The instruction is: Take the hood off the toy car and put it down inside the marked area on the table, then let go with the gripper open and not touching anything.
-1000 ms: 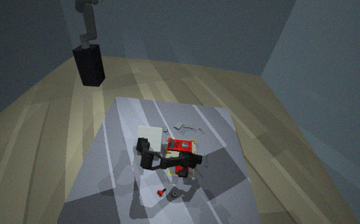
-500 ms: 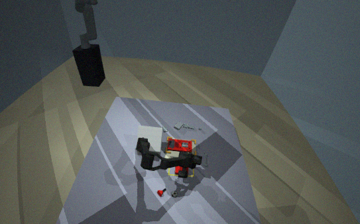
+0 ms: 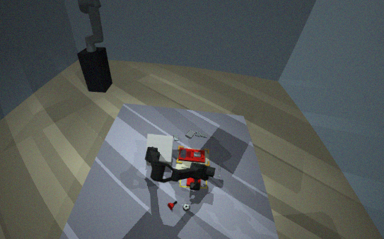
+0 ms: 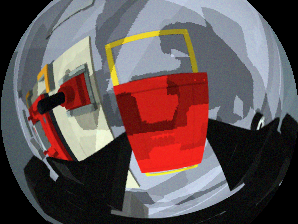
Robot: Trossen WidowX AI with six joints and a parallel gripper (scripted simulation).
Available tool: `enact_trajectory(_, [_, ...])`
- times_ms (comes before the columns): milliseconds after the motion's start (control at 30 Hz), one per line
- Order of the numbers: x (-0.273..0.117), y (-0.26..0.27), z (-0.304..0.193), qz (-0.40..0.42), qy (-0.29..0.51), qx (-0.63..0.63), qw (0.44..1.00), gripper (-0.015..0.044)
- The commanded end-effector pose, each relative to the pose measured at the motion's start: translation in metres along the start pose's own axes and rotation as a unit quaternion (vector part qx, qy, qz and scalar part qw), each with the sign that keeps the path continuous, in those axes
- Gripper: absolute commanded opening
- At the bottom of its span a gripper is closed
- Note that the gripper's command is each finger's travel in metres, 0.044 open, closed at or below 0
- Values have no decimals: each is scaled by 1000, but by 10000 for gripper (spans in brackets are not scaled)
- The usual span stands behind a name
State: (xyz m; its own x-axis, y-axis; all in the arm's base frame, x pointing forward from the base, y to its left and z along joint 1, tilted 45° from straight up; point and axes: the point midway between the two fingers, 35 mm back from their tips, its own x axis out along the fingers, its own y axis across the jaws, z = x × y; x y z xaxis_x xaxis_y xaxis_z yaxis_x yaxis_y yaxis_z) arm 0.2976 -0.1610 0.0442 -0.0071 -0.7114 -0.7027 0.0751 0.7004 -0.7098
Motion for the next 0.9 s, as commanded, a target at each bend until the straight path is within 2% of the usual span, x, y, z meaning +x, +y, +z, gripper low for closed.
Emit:
enact_trajectory(0, [2,1,0,2,0,-3,1000,0])
enact_trajectory(567, [0,0,0,0,0,0,1000,440])
enact_trajectory(700, [-15,1,2,2,0,0,1000,440])
enact_trajectory(867, [-63,1,1,2,0,0,1000,440])
